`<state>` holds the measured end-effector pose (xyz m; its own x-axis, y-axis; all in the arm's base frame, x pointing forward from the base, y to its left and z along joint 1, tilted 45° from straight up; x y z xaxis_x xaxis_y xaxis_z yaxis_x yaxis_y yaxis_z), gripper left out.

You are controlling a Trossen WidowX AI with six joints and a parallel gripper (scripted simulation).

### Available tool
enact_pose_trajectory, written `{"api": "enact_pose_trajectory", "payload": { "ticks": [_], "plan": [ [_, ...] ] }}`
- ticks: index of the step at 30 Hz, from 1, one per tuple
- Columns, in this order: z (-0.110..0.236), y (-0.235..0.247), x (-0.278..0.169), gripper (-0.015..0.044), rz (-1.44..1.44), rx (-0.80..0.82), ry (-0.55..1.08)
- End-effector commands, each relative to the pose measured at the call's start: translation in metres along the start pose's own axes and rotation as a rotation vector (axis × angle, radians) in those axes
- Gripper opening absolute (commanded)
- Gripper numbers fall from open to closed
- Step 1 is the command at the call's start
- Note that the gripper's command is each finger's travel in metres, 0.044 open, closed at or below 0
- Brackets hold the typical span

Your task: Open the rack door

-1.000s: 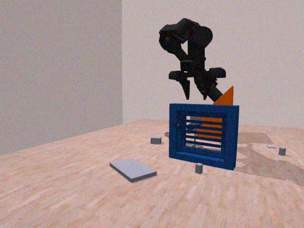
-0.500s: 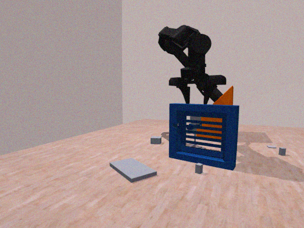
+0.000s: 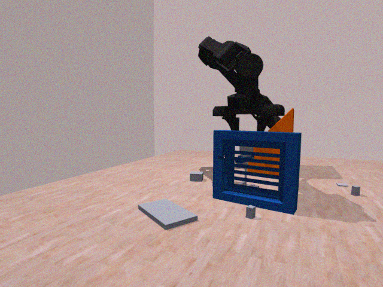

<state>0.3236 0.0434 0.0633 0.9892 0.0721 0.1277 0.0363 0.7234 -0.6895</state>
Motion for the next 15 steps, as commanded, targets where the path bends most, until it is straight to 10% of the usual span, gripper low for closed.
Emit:
{"api": "enact_pose_trajectory", "payload": {
  "ticks": [1,10,15],
  "plan": [
    [-0.009,-0.001,-0.002,0.0285,0.003,-0.006,0.005],
    [-0.021,-0.002,-0.003,0.0285,0.002,-0.008,0.004],
    [-0.021,-0.002,-0.003,0.0153,0.002,-0.008,0.004]
  ]
}}
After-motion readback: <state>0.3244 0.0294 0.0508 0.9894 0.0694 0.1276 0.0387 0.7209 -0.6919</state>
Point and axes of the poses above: the point midway between the two fingers, 35 mm back from their tips, its own z axis back along the fingers, its own y axis across the jaws, x = y × z, the point moved 4 cm from there along z, back along the fingers, and after that the axes turned 2 degrees about z, right-handed, at the moved point
